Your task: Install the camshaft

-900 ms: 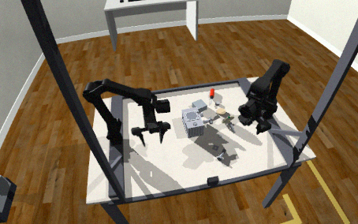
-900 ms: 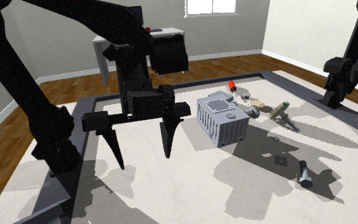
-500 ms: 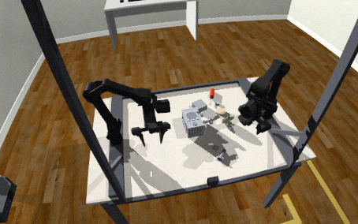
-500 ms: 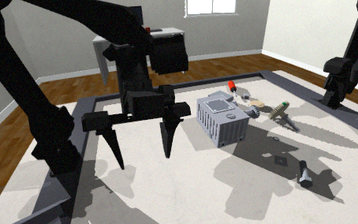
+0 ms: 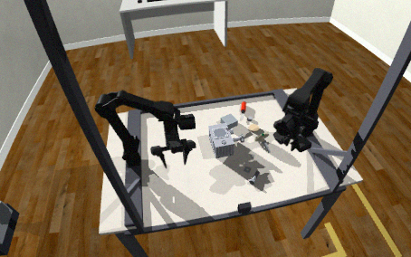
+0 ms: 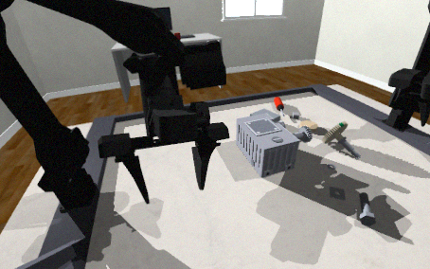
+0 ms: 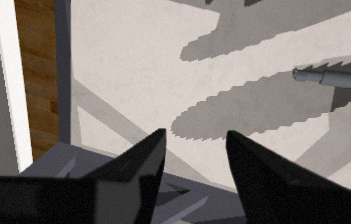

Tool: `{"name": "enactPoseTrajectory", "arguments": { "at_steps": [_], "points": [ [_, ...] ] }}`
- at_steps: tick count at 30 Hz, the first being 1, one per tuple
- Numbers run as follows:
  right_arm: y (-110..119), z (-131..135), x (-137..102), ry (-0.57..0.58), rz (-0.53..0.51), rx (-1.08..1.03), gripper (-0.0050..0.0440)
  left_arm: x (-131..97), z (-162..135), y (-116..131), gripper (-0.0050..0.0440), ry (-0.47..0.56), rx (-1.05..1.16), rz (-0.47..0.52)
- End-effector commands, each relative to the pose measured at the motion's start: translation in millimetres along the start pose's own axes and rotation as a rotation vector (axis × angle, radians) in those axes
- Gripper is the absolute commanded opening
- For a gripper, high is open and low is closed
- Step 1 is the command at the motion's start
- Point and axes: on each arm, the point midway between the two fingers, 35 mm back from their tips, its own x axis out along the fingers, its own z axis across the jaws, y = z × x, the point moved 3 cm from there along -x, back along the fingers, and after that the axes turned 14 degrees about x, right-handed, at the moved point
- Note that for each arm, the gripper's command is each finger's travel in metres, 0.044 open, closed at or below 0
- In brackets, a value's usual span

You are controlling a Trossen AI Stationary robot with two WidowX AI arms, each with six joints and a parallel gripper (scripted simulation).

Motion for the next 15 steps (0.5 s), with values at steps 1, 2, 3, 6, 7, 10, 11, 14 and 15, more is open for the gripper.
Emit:
{"name": "enactPoseTrajectory", "arguments": {
  "at_steps": [1, 2, 3, 6, 7, 10, 11, 14, 15],
  "points": [
    [-0.1, 1.2, -6.9, -0.019, -0.021, -0.004, 0.0125, -4.6, 2.1, -4.1, 0.0400, -0.021, 0.017, -0.007],
    [-0.1, 1.2, -6.9, -0.019, -0.021, -0.004, 0.0125, -4.6, 2.1, -4.1, 0.0400, -0.021, 0.017, -0.007],
    [-0.1, 1.2, -6.9, -0.019, -0.021, -0.004, 0.0125, -4.6, 2.1, -4.1, 0.0400, -0.021, 0.017, -0.007],
    [-0.1, 1.2, -6.9, -0.019, -0.021, -0.004, 0.0125, -4.6, 2.1, -4.1, 0.0400, -0.021, 0.017, -0.007],
    [-0.1, 1.2, -6.9, -0.019, -0.021, -0.004, 0.0125, -4.6, 2.1, -4.1, 0.0400, -0.021, 0.017, -0.007],
    [-0.1, 1.2, -6.9, -0.019, -0.021, -0.004, 0.0125, -4.6, 2.1, -4.1, 0.0400, -0.021, 0.017, -0.007],
    [-0.1, 1.2, -6.9, -0.019, -0.021, -0.004, 0.0125, -4.6, 2.1, -4.1, 0.0400, -0.021, 0.017, -0.007],
    [3.7, -8.8, -6.2, -0.014, -0.049, -0.014, 0.0125, -5.7, 5.0, 0.0, 0.0400, -0.066, -0.004, 0.007],
    [4.1, -12.1, -6.8, -0.015, -0.062, -0.017, 0.0125, -7.0, 7.3, 0.7, 0.0400, -0.088, -0.011, 0.012]
  ]
}}
